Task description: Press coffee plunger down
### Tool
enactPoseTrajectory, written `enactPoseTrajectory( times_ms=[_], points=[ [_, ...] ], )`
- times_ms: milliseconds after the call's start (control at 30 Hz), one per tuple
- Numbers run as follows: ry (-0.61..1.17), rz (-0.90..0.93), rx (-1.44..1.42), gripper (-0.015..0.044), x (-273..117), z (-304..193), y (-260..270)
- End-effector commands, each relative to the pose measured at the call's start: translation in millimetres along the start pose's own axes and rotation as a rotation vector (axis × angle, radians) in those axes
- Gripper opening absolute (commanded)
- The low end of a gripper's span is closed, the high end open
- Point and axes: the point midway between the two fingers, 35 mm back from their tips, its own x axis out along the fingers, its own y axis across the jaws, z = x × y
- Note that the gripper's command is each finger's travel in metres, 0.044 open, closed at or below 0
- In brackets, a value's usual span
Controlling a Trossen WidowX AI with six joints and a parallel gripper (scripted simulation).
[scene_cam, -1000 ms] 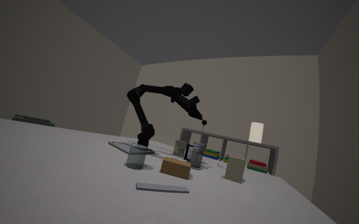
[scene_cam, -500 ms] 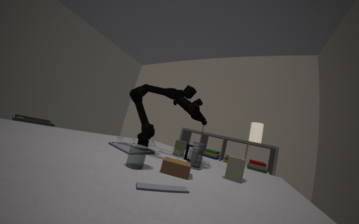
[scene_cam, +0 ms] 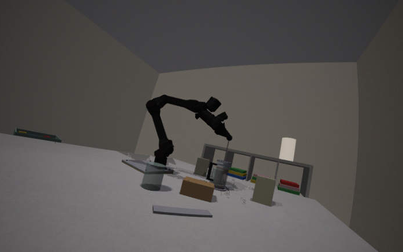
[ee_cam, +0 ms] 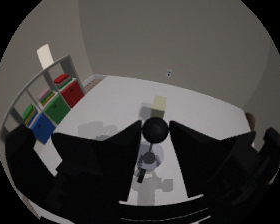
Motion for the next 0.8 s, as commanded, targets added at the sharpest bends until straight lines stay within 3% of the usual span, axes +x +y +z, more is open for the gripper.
enactPoseTrajectory(
  times_ms=[0, 767],
  points=[
    [0.002, 0.004, -0.003, 0.0118, 0.4, -0.6, 0.6],
    [0.001, 0.004, -0.003, 0.0118, 16.4, -20.2, 0.8]
  ],
)
